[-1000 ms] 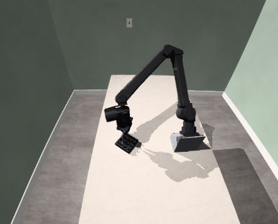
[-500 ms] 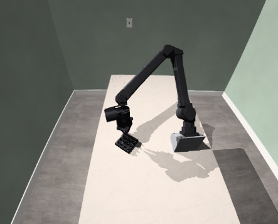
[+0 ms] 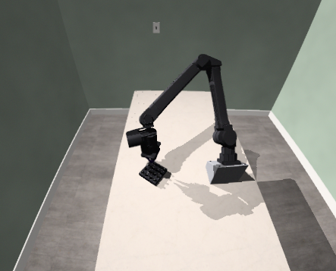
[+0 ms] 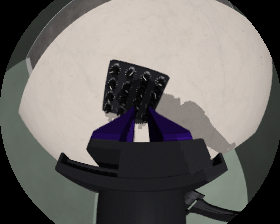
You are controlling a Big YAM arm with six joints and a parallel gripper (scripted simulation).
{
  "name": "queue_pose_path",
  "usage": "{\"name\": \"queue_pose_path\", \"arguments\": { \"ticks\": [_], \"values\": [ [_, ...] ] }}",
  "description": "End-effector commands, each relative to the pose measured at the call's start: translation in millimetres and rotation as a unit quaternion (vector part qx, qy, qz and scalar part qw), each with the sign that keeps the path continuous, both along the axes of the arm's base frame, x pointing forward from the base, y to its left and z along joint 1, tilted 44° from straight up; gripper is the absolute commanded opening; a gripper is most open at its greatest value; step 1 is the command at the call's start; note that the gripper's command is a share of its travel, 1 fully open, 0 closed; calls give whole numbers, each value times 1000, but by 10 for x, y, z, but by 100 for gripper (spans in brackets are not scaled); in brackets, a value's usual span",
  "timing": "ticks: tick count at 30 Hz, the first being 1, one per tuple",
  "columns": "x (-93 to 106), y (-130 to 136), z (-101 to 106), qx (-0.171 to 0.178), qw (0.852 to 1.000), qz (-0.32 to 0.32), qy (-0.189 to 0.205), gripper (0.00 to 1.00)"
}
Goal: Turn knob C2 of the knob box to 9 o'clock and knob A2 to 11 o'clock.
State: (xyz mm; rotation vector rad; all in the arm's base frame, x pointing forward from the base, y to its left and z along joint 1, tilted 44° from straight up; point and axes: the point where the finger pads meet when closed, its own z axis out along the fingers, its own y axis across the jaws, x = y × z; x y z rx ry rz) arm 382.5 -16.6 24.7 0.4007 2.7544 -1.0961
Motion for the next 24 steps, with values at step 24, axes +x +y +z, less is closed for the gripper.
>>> {"name": "queue_pose_path", "arguments": {
  "ticks": [24],
  "values": [
    [29,-98,-94,-1,1000,-1,0,18]
  ]
}}
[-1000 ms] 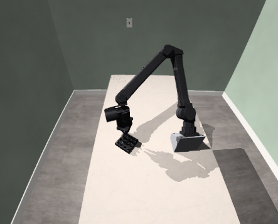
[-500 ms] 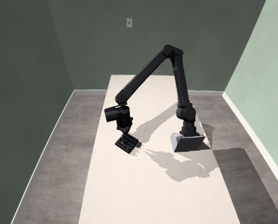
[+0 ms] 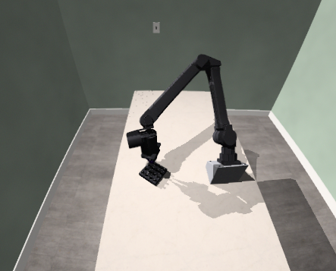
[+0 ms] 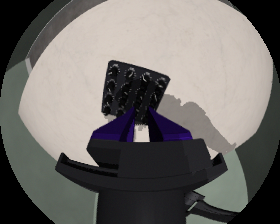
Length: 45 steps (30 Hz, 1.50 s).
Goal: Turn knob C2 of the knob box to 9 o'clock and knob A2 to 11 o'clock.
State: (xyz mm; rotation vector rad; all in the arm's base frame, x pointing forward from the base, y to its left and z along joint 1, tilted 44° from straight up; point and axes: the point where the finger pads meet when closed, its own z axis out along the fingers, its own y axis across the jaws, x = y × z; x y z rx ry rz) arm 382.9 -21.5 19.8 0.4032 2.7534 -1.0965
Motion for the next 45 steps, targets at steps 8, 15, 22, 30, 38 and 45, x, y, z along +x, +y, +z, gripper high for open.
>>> {"name": "queue_pose_path", "arguments": {
  "ticks": [8,15,22,30,38,45],
  "values": [
    [26,-117,-120,-1,1000,0,0,18],
    [27,-163,-169,-1,1000,0,0,18],
    [28,-218,-229,-1,1000,0,1,18],
    [32,-250,-263,-1,1000,0,0,18],
    [48,-259,-277,-1,1000,1,-1,18],
    [69,-248,-259,0,1000,1,-6,18]
  ]
}}
